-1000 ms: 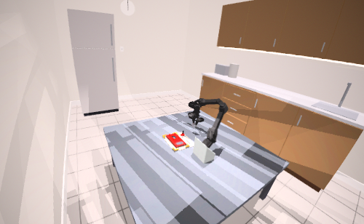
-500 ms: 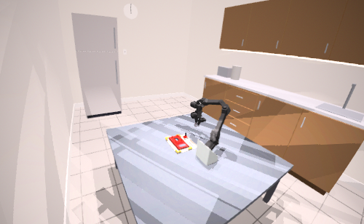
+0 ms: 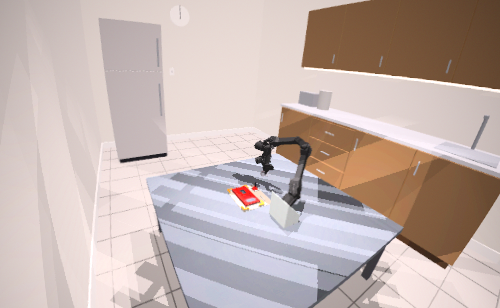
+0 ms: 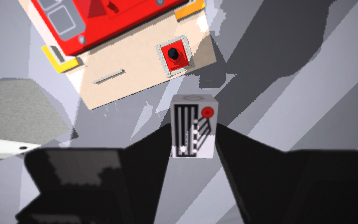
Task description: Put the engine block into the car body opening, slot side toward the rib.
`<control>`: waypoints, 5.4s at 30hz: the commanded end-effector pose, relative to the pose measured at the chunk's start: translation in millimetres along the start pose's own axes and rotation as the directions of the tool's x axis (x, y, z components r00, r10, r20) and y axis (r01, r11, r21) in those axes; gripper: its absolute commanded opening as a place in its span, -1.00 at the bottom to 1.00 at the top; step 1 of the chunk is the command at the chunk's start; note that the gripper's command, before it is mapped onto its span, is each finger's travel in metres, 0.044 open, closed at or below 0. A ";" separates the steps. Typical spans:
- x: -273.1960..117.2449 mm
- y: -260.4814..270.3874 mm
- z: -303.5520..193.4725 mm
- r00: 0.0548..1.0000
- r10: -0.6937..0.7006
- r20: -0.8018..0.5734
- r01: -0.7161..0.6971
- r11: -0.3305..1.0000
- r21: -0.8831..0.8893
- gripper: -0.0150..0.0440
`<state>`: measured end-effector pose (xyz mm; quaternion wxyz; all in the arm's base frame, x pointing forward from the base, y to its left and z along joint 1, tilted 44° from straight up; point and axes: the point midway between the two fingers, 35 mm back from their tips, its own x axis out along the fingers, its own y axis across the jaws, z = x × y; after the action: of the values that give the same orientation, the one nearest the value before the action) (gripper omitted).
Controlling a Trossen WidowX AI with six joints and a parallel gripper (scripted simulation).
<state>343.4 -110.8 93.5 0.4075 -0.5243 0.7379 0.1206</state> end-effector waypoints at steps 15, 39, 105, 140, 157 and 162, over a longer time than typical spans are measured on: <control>17.4 12.9 55.6 1.000 0.006 0.008 -0.009 0.936 0.352 -0.49; 42.6 43.6 123.1 1.000 0.007 0.010 -0.012 0.655 0.756 -0.49; 63.0 75.1 166.0 1.000 0.005 0.002 -0.004 0.322 0.947 0.05; 68.3 75.9 166.2 1.000 0.005 0.002 -0.004 0.327 0.945 0.05; 72.2 76.0 166.2 1.000 0.005 0.002 -0.003 0.336 0.942 0.05; 73.4 76.0 166.2 1.000 0.005 0.002 -0.003 0.335 0.942 0.05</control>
<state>348.3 -27.0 -83.8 0.6355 -0.1896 0.6730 -0.3275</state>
